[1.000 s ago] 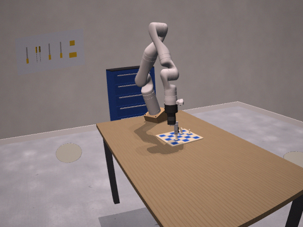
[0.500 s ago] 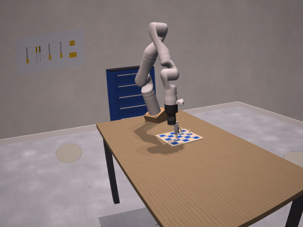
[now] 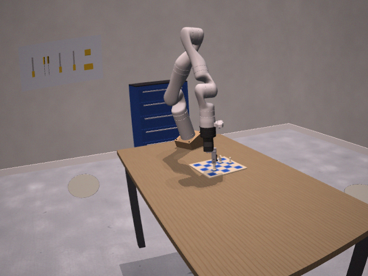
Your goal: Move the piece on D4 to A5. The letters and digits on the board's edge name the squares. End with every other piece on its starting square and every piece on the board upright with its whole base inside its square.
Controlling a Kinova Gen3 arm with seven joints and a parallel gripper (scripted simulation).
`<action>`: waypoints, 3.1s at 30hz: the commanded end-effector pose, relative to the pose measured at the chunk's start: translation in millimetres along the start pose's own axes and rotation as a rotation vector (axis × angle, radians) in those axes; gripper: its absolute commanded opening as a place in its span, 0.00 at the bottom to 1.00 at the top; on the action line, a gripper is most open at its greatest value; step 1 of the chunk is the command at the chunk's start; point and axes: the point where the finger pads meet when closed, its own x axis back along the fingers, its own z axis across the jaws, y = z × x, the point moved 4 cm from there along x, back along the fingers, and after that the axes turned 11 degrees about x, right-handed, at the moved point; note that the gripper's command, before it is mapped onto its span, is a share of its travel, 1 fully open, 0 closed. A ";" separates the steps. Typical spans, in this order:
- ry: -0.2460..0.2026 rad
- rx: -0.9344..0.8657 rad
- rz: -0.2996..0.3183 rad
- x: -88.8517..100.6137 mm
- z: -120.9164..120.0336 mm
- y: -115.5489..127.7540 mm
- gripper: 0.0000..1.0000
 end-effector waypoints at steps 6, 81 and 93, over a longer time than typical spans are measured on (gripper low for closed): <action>0.001 0.000 0.001 0.5 0.4 -0.3 0.73; 0.001 0.000 0.001 -31.0 0.4 -0.3 0.73; 0.001 0.000 0.001 -31.0 0.4 -0.3 0.00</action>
